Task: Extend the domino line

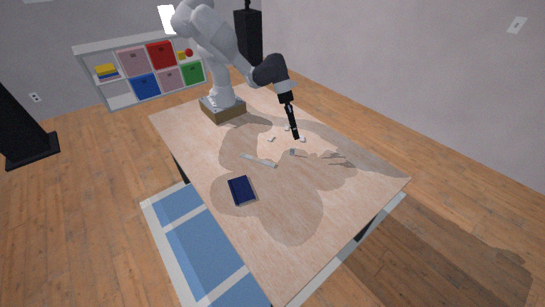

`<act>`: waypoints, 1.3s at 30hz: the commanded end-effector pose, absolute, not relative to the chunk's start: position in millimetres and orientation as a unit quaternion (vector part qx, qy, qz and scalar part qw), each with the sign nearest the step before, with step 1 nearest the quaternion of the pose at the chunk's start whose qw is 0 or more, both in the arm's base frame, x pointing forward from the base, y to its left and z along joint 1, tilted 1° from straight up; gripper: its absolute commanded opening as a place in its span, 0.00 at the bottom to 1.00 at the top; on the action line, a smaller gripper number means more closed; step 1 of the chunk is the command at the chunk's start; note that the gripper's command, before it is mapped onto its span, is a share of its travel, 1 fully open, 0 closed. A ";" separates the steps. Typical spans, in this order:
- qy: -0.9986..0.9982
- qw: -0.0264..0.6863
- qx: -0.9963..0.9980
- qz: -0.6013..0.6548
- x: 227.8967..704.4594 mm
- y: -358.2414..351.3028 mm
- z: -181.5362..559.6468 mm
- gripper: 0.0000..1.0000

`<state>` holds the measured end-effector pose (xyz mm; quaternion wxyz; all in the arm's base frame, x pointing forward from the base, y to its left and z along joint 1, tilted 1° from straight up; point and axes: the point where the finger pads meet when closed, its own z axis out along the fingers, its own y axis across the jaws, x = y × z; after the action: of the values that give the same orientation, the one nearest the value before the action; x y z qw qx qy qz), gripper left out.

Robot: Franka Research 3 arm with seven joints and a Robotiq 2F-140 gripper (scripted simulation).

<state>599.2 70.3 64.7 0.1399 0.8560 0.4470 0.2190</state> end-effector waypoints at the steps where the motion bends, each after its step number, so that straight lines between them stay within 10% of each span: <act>1: 0.557 0.118 0.808 0.151 596.8 74.2 64.0 0.33; 39: 0.775 0.055 0.629 -0.029 596.7 74.0 64.1 0.33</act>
<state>606.5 83.7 69.4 0.0715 0.7125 0.6975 0.0255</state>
